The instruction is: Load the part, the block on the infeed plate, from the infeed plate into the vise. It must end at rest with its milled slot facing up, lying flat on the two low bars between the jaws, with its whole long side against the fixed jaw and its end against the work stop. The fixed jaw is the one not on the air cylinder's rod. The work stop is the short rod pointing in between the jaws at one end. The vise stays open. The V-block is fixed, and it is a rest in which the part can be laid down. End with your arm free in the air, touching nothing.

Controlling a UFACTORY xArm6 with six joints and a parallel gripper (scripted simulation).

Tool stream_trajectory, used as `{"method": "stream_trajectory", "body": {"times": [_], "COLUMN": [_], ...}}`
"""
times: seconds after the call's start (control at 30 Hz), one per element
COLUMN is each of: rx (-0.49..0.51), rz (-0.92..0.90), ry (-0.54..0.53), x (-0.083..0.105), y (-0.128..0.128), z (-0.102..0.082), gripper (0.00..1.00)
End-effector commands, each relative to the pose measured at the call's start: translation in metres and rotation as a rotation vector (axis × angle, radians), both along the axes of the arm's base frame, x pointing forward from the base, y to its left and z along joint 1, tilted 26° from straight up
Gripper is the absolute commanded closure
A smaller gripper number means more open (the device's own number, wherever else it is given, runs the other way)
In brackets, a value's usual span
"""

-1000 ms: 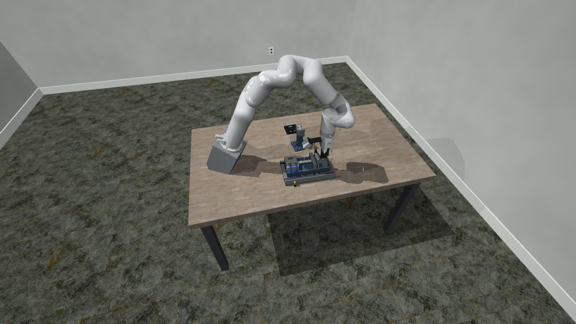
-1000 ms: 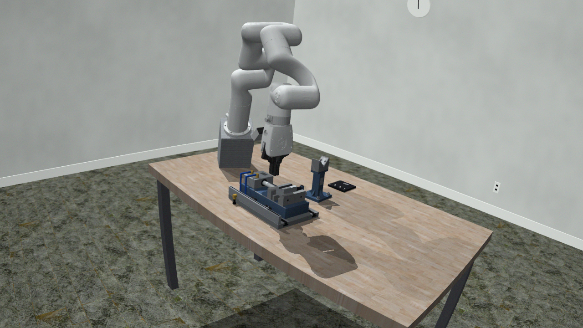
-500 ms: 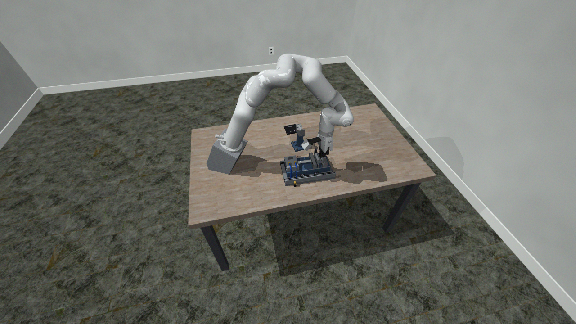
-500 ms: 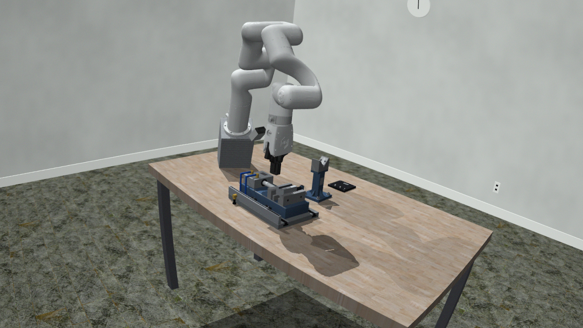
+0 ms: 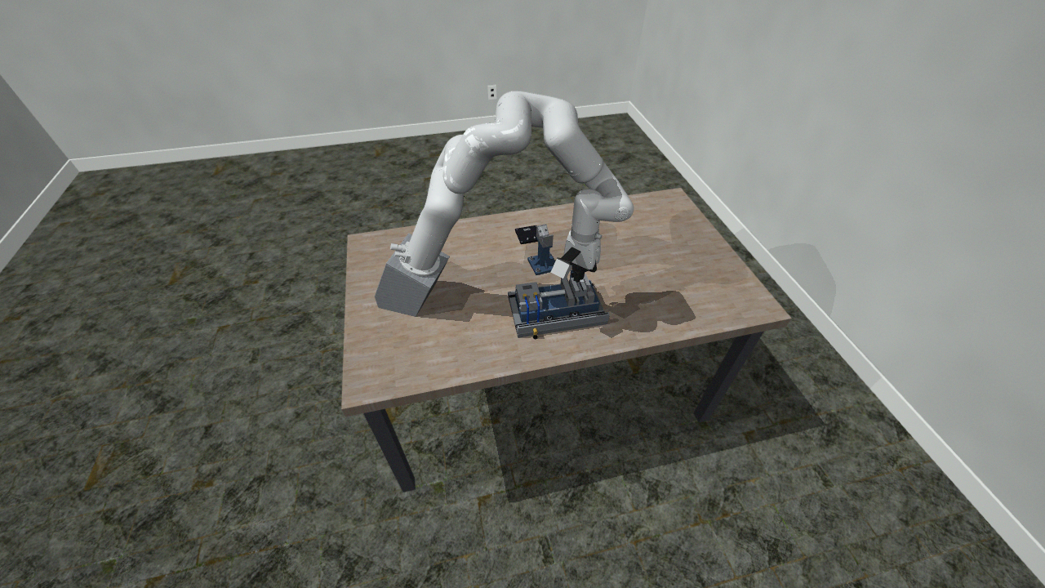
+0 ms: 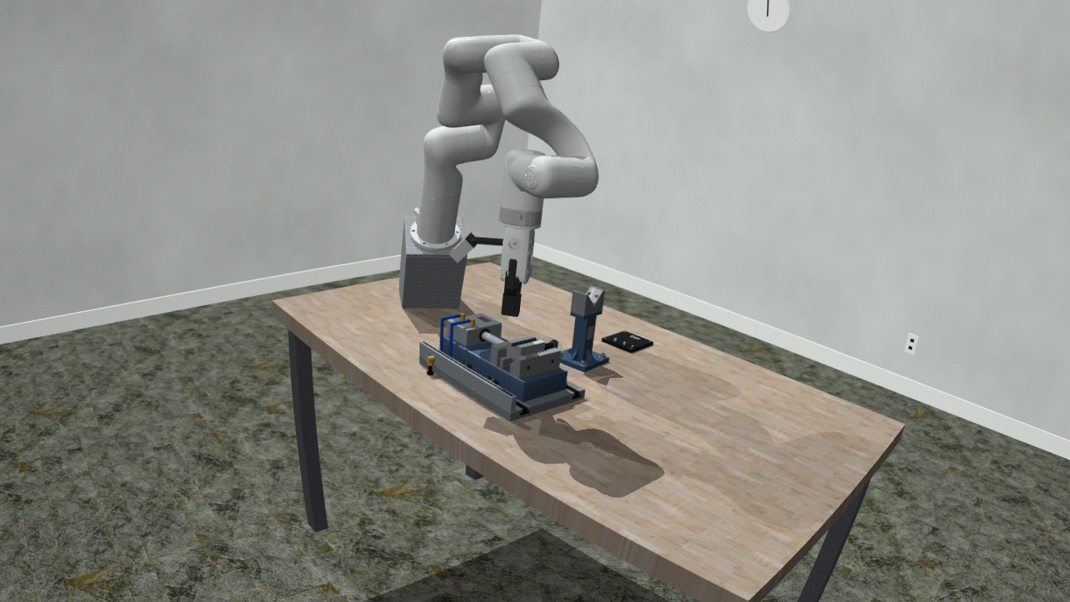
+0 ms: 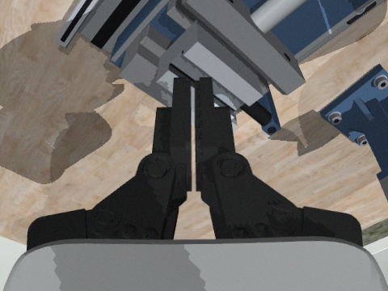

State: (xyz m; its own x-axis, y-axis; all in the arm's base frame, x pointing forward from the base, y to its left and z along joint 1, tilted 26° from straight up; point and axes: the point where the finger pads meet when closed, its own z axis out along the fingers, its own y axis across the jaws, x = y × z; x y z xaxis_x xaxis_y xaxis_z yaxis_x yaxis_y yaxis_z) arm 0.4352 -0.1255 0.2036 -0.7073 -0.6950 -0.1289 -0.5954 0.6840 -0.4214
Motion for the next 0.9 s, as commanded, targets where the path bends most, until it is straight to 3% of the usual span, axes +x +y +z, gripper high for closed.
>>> {"method": "stream_trajectory", "body": {"times": [0.0, 0.07, 0.13, 0.53, 0.87], "rx": [-0.037, -0.039, -0.099, -0.276, -0.302], "rz": [0.123, 0.128, 0.269, 0.681, 0.742], "ry": [0.024, 0.025, 0.059, 0.154, 0.168], "x": [-0.002, -0.002, -0.006, -0.016, -0.018], "y": [0.005, 0.005, 0.011, 0.028, 0.031], "z": [-0.001, -0.001, -0.004, -0.012, -0.013], "gripper": [1.00, 1.00, 1.00, 1.00, 1.00]}}
